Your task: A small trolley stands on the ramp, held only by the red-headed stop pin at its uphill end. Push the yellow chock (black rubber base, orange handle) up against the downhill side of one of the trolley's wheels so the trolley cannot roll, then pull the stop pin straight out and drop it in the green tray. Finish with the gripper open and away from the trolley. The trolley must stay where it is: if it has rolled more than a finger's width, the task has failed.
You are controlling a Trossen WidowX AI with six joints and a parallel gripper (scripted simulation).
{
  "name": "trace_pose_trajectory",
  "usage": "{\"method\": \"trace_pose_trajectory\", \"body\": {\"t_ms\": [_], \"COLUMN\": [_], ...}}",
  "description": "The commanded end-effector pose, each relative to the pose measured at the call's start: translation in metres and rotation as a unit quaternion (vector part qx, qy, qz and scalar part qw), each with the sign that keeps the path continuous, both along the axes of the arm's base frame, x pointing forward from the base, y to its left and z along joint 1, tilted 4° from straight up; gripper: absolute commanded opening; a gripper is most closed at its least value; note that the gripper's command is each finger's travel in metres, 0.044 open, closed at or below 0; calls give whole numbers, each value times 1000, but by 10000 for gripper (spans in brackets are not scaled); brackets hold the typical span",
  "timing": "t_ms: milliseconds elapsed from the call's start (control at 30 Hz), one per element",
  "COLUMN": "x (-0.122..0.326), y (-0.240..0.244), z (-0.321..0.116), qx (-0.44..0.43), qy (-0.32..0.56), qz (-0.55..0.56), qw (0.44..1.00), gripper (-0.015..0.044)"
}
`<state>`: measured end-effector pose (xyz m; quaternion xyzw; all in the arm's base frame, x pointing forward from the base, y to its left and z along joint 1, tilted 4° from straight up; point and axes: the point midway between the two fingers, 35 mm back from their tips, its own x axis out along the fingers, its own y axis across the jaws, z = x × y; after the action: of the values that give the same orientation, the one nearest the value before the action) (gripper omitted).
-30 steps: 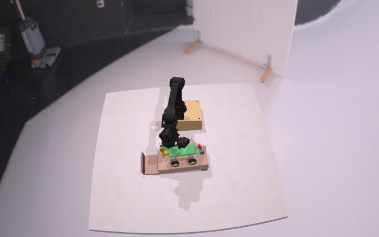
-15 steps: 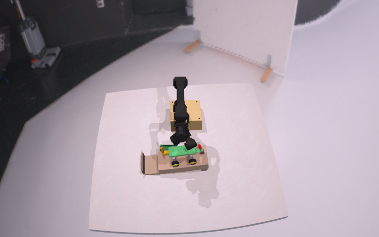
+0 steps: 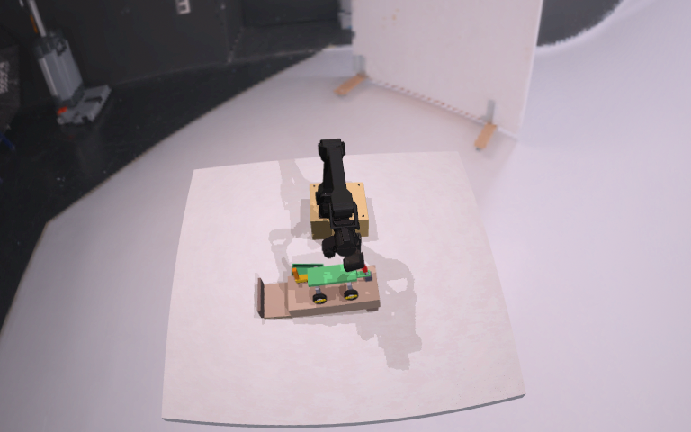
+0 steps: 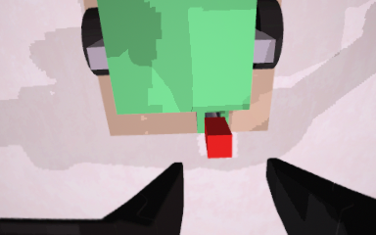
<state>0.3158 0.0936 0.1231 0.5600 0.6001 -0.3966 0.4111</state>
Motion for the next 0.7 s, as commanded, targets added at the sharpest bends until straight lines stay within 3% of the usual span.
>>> {"method": "trace_pose_trajectory", "body": {"t_ms": [0,667], "x": [-1,-2], "y": [2,12], "z": [-1,-27], "qx": [2,2], "qy": [3,3], "qz": [-4,-4], "qw": [1000,1000], "gripper": [190,190]}}
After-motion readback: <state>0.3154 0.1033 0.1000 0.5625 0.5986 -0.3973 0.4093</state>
